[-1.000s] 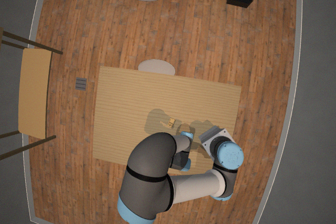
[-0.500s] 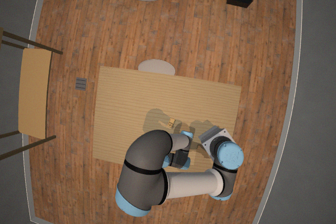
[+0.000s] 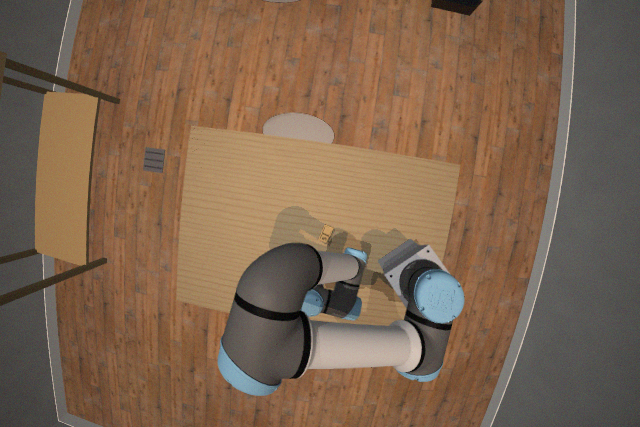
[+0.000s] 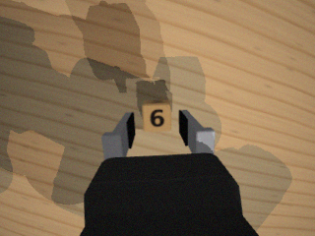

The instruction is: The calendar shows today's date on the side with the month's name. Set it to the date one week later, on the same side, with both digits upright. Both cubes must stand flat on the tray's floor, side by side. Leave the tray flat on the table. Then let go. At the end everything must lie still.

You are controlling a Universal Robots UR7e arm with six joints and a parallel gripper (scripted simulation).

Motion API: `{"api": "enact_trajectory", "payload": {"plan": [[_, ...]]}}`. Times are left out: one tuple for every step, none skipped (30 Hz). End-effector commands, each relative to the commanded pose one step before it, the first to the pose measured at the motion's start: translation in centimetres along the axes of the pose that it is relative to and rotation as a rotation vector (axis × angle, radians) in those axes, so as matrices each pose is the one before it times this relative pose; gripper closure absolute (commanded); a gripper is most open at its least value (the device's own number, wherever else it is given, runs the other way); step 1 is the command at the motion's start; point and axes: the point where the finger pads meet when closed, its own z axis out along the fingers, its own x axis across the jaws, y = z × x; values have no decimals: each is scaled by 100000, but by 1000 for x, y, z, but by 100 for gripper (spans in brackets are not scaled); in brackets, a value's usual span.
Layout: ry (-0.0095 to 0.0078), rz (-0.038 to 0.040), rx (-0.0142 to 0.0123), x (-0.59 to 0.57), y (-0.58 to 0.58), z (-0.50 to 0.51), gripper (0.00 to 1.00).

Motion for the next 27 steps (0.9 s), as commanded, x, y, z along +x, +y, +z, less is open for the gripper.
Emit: {"api": "enact_trajectory", "payload": {"plan": [[438,150,-169,189,113,431,13],[3,-6,1,1,-6,75,13],[2,-3,1,1,-4,66,13],[0,1,0,0,-2,58,13],[0,4,-1,0,-1,50,13],[0,4,-1,0,-1,41,13],[1,2,-1,0,-2,33,13],[2,-1,0,0,-3,25,13],[3,-5,0,1,-5,18,13],[-39,-19,21,-26,-17,7,13],[-48,-22,26,-32,-20,0,13],[-43,-20,24,-29,-18,-3,13],[-31,-15,17,-20,-12,-6,13],[24,3,-10,7,6,-20,13],[27,7,-13,12,8,-13,13],[0,0,0,0,0,0,13],[0,0,0,0,0,0,13],[29,12,-15,15,11,-13,13],[-4,0,2,-1,-1,0,13],[-2,0,1,-1,0,0,13],[-1,0,0,0,0,0,13],[0,0,0,0,0,0,13],[0,0,0,0,0,0,13],[0,0,0,0,0,0,13],[0,0,0,0,0,0,13],[0,0,0,0,0,0,13],[0,0,0,0,0,0,13]]}}
